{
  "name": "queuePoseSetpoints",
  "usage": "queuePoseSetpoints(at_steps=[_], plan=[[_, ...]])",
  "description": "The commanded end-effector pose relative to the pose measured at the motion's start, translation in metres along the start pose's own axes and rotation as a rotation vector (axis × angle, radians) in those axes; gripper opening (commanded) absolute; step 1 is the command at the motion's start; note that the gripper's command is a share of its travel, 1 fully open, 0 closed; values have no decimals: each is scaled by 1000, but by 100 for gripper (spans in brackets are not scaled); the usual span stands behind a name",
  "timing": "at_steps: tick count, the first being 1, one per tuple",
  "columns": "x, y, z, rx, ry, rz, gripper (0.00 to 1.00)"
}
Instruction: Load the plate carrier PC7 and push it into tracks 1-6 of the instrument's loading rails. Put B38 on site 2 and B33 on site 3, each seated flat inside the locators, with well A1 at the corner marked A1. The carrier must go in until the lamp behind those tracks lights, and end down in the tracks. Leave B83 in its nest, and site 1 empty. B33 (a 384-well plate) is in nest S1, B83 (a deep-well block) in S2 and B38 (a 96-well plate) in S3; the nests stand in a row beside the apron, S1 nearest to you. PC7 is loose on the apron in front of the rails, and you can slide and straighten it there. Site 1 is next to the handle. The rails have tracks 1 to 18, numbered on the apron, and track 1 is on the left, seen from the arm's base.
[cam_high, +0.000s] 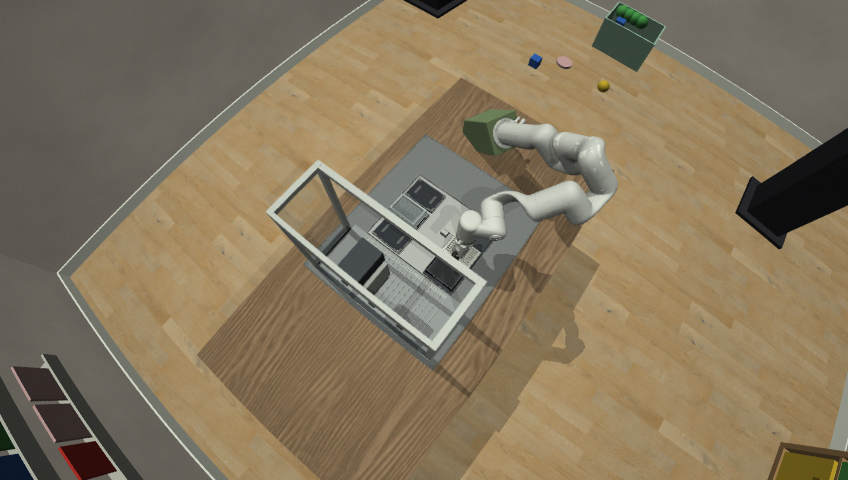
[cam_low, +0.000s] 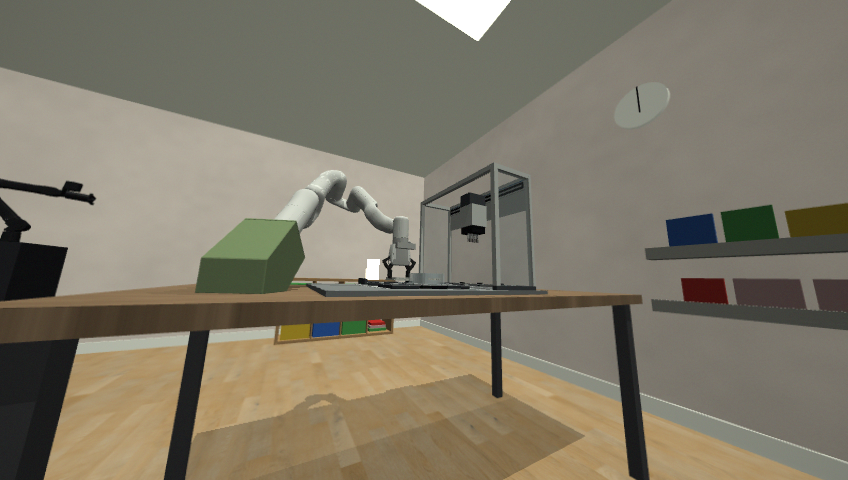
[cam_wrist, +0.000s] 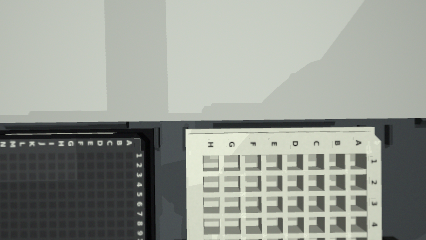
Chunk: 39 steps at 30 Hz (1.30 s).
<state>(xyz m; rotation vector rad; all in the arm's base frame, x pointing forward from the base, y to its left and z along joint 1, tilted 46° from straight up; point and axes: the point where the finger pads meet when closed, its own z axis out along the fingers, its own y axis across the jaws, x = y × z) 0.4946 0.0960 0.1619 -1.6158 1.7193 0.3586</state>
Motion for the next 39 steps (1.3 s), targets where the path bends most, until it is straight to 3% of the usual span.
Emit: queuePoseSetpoints(at_steps=[1,36,37,39], plan=[[0,-1,1,3,0,-1,0],[0,-1,10,3,0,-1,0],[0,-1,11,3,0,-1,100],[0,-1,11,3,0,-1,100]])
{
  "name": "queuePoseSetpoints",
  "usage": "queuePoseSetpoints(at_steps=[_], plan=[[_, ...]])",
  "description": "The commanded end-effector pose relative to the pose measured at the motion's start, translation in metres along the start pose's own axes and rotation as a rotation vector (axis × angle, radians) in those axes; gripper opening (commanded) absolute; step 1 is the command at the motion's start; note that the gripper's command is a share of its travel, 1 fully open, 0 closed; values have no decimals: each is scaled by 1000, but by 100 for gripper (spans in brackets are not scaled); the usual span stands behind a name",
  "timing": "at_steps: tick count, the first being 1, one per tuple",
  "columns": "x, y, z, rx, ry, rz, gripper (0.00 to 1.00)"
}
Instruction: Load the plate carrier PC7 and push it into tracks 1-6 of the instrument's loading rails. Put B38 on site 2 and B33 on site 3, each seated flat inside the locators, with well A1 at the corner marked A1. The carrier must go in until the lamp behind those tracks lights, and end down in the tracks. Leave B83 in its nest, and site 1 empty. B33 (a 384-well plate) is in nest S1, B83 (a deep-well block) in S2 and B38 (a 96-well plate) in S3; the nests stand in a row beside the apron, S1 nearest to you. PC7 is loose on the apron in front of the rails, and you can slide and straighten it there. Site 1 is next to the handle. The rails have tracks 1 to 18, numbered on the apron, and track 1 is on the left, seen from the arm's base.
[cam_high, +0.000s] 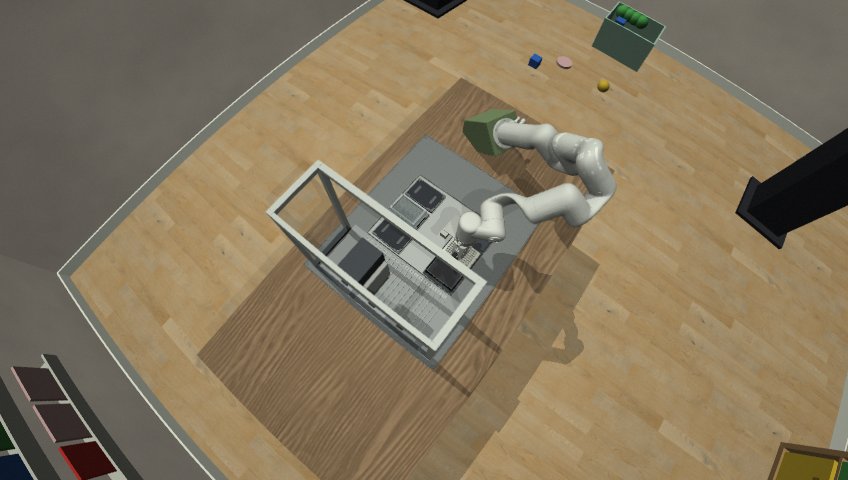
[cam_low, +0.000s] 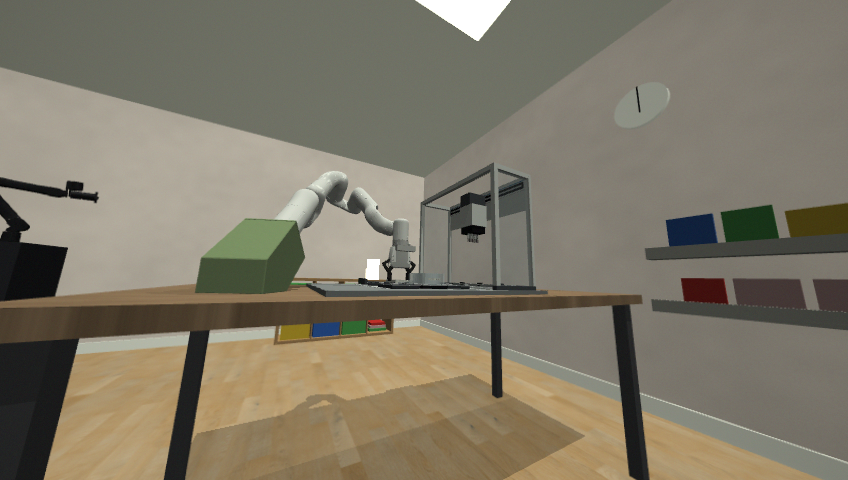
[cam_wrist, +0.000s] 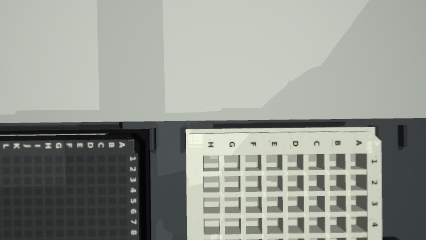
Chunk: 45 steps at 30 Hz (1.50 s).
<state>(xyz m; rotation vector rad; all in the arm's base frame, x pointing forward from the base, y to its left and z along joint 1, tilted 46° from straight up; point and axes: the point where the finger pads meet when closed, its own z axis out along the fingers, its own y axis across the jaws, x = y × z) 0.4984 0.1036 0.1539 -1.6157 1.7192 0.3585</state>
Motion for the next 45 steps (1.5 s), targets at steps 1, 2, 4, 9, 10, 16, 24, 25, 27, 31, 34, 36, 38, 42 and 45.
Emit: queuePoseSetpoints(at_steps=[1,2,4,9,10,16,24,25,27,31,34,36,38,42,45], plan=[[0,-1,-1,3,0,-1,100],[0,-1,-1,3,0,-1,100],[0,-1,-1,3,0,-1,100],[0,-1,-1,3,0,-1,100],[0,-1,-1,3,0,-1,100],[0,-1,-1,3,0,-1,100],[0,-1,-1,3,0,-1,100],[0,-1,-1,3,0,-1,100],[0,-1,-1,3,0,-1,100],[0,-1,-1,3,0,-1,100],[0,-1,-4,3,0,-1,100],[0,-1,-7,3,0,-1,100],[0,-1,-11,3,0,-1,100],[0,-1,-17,3,0,-1,100],[0,-1,-22,3,0,-1,100]])
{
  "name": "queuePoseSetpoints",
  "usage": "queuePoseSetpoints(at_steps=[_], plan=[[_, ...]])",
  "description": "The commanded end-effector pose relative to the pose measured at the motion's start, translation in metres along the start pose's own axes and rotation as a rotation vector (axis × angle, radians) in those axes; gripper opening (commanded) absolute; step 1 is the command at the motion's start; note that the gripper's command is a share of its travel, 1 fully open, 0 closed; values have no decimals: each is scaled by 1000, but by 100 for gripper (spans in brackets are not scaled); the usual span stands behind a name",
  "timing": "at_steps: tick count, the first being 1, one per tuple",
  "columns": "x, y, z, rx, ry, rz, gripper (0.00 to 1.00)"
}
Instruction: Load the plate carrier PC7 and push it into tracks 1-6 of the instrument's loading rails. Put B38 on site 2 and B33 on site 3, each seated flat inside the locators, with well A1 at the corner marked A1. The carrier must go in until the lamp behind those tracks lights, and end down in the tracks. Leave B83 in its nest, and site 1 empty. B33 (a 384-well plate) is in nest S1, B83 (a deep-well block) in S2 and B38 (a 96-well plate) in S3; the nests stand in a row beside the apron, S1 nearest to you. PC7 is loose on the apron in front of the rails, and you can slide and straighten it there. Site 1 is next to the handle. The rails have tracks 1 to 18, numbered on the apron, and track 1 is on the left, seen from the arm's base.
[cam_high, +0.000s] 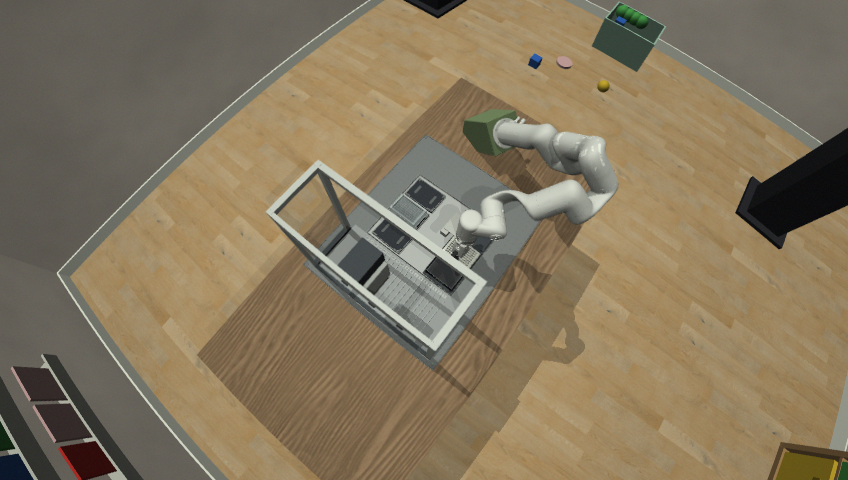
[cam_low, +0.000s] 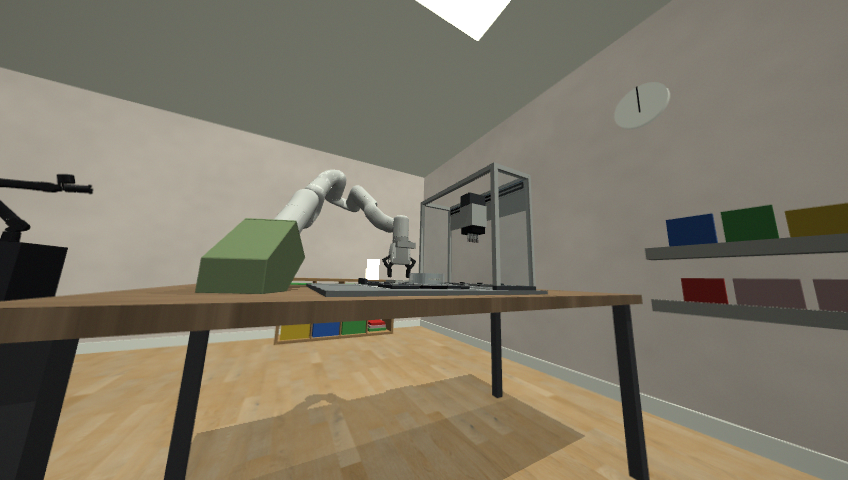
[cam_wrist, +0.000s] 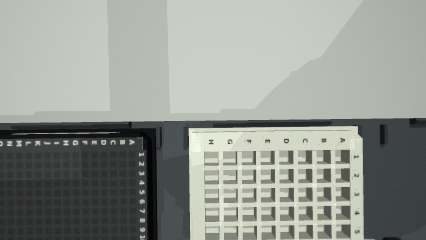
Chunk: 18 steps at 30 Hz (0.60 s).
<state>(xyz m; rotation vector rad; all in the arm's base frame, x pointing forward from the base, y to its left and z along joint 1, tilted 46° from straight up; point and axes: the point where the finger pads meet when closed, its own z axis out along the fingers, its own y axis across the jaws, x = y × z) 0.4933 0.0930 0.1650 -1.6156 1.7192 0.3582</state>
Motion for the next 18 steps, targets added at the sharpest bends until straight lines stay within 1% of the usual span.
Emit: queuePoseSetpoints(at_steps=[1,3,18], plan=[[0,-1,-8,3,0,-1,100],[0,-1,-8,3,0,-1,100],[0,-1,-33,3,0,-1,100]])
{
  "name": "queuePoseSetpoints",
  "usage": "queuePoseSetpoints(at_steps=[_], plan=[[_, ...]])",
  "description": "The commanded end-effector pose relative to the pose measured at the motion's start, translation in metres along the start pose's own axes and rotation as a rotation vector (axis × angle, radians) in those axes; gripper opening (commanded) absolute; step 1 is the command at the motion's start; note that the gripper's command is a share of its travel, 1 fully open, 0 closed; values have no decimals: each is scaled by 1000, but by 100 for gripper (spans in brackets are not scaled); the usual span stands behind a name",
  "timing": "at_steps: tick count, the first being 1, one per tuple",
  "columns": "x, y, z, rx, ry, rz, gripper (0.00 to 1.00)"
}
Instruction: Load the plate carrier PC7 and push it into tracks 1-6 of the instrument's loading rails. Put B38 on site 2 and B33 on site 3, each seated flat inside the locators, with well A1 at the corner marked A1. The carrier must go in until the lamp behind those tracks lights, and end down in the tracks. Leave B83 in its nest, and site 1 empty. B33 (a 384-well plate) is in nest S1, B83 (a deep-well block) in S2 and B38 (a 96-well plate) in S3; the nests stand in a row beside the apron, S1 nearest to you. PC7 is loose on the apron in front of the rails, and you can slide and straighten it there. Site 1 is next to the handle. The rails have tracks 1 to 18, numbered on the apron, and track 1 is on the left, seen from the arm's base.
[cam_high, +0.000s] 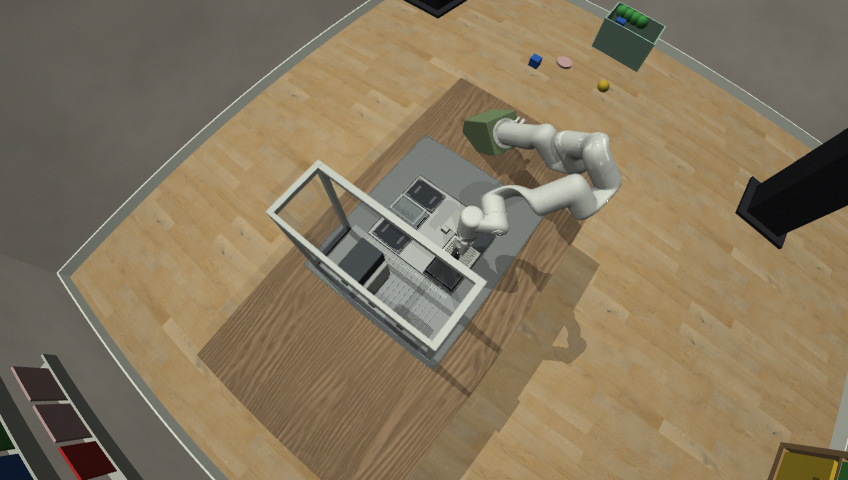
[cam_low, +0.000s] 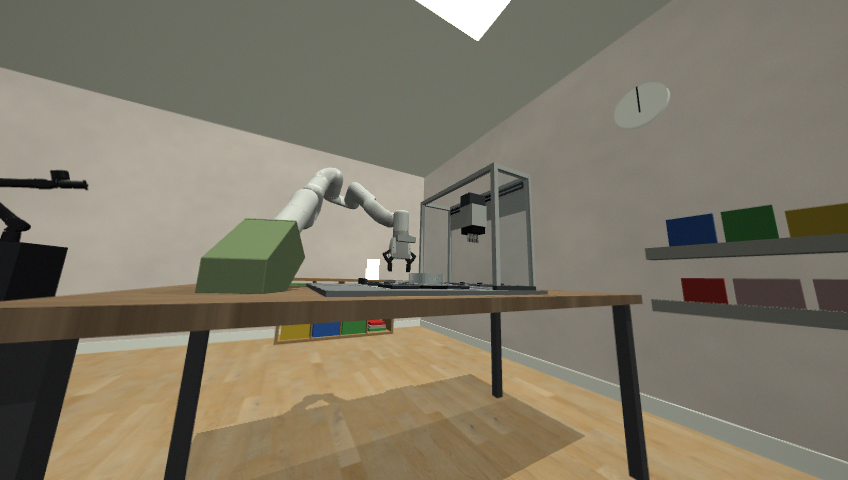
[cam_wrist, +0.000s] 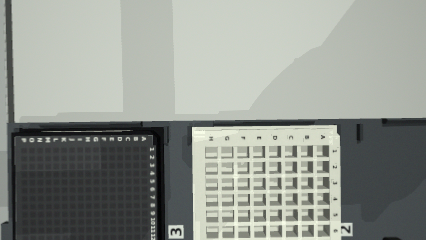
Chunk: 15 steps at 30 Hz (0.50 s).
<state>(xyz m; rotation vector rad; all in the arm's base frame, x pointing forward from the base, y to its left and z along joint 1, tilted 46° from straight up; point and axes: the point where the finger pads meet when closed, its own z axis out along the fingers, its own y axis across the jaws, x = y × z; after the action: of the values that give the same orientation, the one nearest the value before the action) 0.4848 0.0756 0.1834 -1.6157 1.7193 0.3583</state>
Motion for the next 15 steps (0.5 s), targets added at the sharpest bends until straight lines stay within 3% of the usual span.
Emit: queuePoseSetpoints(at_steps=[1,15], plan=[[0,-1,-6,3,0,-1,100],[0,-1,-28,3,1,-1,100]])
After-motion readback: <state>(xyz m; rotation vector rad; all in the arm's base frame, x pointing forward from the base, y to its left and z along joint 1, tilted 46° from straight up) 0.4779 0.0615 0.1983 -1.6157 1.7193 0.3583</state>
